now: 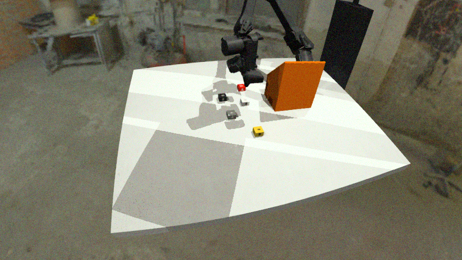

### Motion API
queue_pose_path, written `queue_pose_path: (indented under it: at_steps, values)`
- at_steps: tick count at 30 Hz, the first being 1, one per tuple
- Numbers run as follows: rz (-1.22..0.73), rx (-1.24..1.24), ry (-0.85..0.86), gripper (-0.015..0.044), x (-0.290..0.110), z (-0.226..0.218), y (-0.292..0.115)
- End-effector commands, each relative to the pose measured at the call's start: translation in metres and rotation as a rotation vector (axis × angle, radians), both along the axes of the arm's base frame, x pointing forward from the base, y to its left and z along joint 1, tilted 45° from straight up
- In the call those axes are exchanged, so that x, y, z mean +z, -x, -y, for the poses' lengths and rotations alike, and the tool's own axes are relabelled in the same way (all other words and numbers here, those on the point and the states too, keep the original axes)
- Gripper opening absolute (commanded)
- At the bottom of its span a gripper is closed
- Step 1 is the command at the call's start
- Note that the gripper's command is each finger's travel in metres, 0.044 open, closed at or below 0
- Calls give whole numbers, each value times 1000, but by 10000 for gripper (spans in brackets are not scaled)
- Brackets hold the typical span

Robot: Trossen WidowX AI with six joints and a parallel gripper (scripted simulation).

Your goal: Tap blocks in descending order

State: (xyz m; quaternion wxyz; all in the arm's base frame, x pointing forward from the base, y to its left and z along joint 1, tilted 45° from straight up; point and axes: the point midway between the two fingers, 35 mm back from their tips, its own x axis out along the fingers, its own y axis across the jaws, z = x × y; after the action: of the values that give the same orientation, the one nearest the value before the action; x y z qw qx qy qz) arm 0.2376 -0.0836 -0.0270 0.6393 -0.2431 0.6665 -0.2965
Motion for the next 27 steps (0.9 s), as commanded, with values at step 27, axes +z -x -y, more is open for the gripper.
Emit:
queue_pose_path:
  at_steps: [27]
  values:
    - [26, 1, 6, 20, 11, 81, -76]
